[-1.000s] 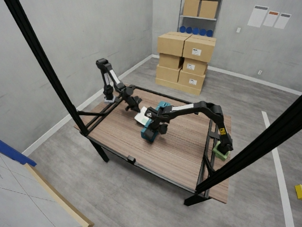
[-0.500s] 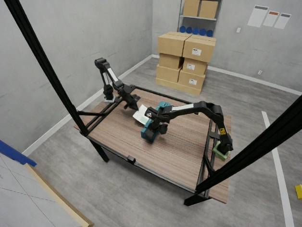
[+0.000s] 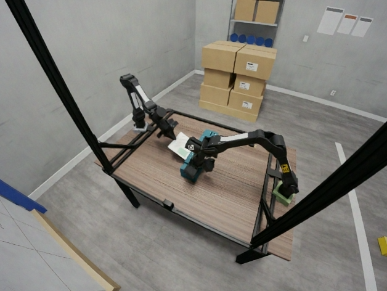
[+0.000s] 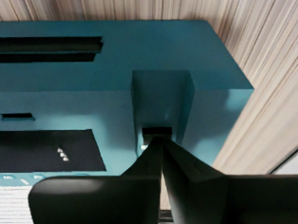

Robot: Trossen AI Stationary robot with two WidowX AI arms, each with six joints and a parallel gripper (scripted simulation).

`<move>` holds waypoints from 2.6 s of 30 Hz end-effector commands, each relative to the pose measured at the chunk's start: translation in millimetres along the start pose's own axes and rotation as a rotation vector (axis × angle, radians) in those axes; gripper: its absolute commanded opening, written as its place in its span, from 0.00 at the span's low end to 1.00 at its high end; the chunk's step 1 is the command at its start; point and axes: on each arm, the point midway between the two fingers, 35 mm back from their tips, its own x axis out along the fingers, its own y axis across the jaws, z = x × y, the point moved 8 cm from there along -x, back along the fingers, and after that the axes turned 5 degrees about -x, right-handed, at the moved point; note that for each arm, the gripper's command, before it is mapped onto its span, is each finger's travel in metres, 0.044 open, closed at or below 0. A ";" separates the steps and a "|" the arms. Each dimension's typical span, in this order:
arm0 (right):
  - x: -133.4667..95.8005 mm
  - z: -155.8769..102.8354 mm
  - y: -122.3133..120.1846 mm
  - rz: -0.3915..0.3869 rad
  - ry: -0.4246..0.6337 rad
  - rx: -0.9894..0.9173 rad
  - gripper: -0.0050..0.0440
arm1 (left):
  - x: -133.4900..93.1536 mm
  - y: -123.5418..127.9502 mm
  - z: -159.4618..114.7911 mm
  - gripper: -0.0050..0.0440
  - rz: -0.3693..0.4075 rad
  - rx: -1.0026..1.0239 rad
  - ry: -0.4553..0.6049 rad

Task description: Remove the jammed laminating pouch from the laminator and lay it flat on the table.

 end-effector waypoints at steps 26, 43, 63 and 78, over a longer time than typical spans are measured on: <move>2.8 3.2 0.5 0.000 -0.018 -0.006 0.00 | -47.7 -0.2 -0.2 0.00 -0.010 -0.005 0.004; 2.8 3.2 0.5 0.000 -0.018 -0.006 0.00 | -67.7 0.0 -0.1 0.00 -0.009 -0.005 0.004; 2.8 3.2 0.5 0.000 -0.018 -0.006 0.00 | -87.7 0.1 -0.1 0.00 -0.008 -0.006 0.004; 2.8 3.2 0.5 0.000 -0.018 -0.006 0.00 | -107.7 0.2 0.0 0.00 -0.008 -0.006 0.004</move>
